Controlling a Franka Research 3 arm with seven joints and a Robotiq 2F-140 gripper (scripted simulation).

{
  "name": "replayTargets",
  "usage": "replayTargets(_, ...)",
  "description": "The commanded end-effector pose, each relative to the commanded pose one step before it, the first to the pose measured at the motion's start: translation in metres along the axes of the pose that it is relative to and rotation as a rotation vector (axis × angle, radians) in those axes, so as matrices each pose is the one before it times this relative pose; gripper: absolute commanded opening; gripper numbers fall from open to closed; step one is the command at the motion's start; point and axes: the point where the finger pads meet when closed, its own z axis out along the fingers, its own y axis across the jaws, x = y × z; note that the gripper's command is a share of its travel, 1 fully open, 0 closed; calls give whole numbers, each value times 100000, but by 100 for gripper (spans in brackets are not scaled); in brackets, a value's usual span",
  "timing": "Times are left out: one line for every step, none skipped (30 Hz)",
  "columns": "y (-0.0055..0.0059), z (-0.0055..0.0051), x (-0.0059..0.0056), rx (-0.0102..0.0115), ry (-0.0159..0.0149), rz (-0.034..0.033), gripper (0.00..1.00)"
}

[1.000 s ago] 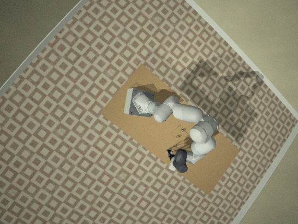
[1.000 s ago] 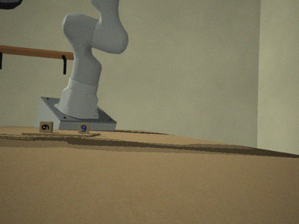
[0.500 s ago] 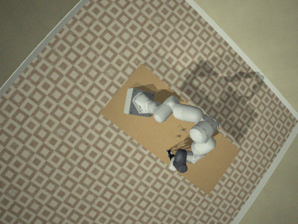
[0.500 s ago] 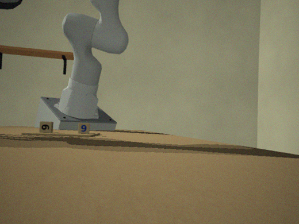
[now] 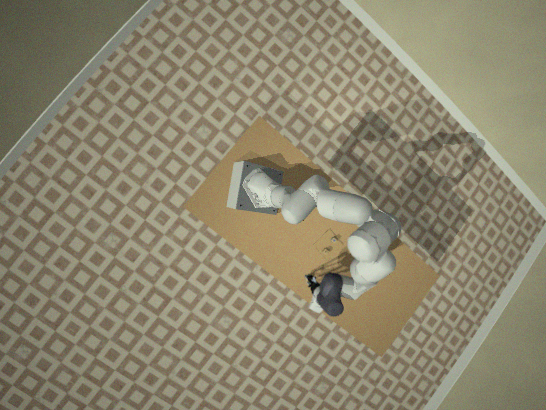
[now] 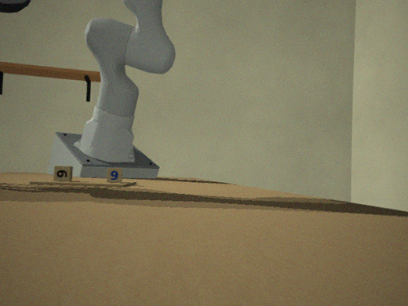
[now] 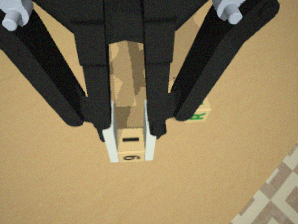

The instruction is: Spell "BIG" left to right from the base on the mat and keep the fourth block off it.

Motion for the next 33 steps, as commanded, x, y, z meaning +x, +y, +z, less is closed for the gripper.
replayTargets(-24, 109, -115, 60, -45, -599, 13)
replayTargets(0, 0, 0, 0, 0, 0, 13)
replayTargets(0, 0, 0, 0, 0, 0, 13)
replayTargets(0, 0, 0, 0, 0, 0, 13)
replayTargets(0, 0, 0, 0, 0, 0, 13)
replayTargets(0, 0, 0, 0, 0, 0, 13)
replayTargets(0, 0, 0, 0, 0, 0, 13)
replayTargets(0, 0, 0, 0, 0, 0, 13)
replayTargets(0, 0, 0, 0, 0, 0, 13)
replayTargets(0, 0, 0, 0, 0, 0, 13)
replayTargets(0, 0, 0, 0, 0, 0, 13)
replayTargets(0, 0, 0, 0, 0, 0, 13)
replayTargets(0, 0, 0, 0, 0, 0, 13)
replayTargets(0, 0, 0, 0, 0, 0, 13)
replayTargets(0, -8, 0, 0, 0, 0, 13)
replayTargets(0, -49, 0, 0, 0, 0, 13)
replayTargets(-1, -121, -1, 0, 1, -1, 13)
replayTargets(0, -212, 0, 0, 0, 0, 13)
replayTargets(0, -311, 0, 0, 0, 0, 13)
replayTargets(0, -407, 0, 0, 0, 0, 13)
replayTargets(0, -491, 0, 0, 0, 0, 13)
replayTargets(0, 0, 0, 0, 0, 0, 13)
replayTargets(0, 0, 0, 0, 0, 0, 13)
replayTargets(0, -558, 0, -1, 0, 0, 13)
replayTargets(0, -604, 0, 0, -1, 0, 13)
replayTargets(0, -632, 0, -1, -1, 0, 13)
replayTargets(0, -646, -1, -3, -1, 1, 13)
replayTargets(0, -653, 1, 2, 0, 0, 13)
replayTargets(1, -662, 0, -3, -2, 1, 13)
replayTargets(0, -672, 0, -2, -2, 0, 13)
replayTargets(-1, -678, 1, 5, 3, -1, 13)
replayTargets(1, -675, -1, -5, -5, 0, 13)
replayTargets(0, -645, 1, 4, 3, 0, 13)
